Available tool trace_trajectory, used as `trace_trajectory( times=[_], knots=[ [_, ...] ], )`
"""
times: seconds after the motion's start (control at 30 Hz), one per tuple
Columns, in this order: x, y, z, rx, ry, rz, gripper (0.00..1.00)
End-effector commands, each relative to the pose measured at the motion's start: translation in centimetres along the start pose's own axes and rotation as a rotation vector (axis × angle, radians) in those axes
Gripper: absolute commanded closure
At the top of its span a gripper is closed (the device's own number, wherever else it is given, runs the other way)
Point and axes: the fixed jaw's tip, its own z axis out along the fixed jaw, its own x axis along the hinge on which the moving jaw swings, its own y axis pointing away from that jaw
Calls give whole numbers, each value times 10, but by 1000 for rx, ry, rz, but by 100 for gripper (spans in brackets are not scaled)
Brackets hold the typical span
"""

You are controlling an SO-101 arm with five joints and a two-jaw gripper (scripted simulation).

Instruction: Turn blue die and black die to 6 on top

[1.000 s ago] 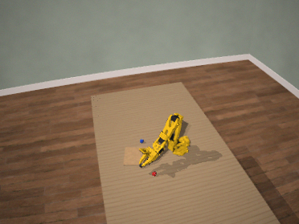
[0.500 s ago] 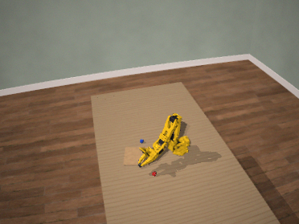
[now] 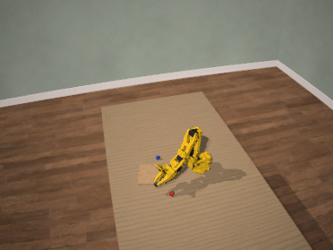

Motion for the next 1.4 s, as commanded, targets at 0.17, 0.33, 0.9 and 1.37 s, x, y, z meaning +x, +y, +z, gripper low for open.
trace_trajectory(
  times=[0.17,0.33,0.9,1.37],
  knots=[
    [2,-4,-3,16,-10,-5,100],
    [2,-4,-3,16,-10,-5,100],
    [7,-4,-1,16,-10,-5,100],
    [11,-4,1,16,-10,-5,100]
  ],
)
